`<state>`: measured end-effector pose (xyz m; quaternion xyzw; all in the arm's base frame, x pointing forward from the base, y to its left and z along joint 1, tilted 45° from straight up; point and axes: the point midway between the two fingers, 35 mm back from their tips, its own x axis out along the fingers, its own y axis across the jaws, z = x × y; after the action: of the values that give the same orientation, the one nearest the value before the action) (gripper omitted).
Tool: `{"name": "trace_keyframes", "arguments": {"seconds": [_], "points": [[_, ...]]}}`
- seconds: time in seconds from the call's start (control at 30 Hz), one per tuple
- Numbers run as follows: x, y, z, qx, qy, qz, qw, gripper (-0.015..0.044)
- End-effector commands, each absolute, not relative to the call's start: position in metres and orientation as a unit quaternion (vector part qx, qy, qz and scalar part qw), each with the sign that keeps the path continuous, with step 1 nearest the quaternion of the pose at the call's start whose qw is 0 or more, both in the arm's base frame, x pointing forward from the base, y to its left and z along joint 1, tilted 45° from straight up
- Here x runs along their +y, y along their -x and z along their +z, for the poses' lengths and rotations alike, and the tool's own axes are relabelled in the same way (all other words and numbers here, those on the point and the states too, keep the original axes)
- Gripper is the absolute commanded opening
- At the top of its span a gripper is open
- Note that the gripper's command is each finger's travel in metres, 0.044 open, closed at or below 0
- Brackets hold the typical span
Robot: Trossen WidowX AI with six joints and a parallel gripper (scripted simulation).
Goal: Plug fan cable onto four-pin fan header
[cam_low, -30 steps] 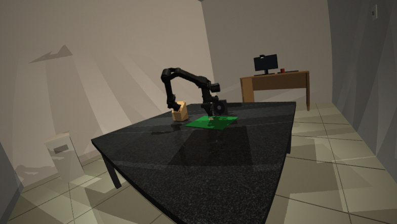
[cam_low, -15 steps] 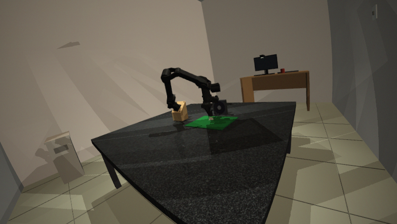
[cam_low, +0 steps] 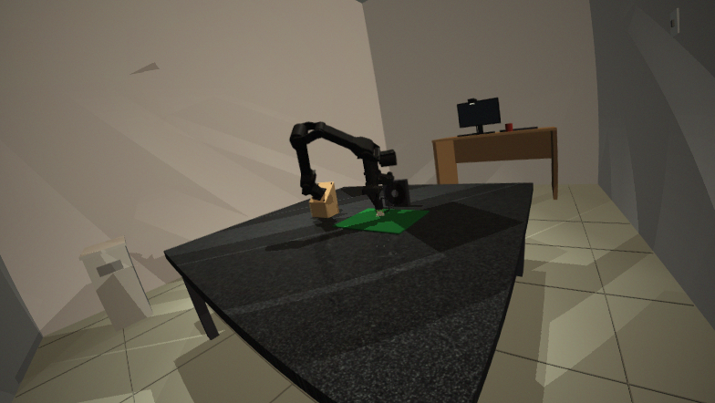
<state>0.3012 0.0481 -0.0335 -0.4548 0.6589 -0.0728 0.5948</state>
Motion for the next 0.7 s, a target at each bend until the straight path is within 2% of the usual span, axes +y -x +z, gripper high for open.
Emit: {"name": "trace_keyframes", "arguments": {"seconds": [0.0, 0.67], "points": [[0.047, -0.3017, -0.0341, 0.658, 0.457, -0.073, 0.594, 0.0], [0.044, -0.302, -0.0373, 0.658, 0.457, -0.073, 0.594, 0.0]]}}
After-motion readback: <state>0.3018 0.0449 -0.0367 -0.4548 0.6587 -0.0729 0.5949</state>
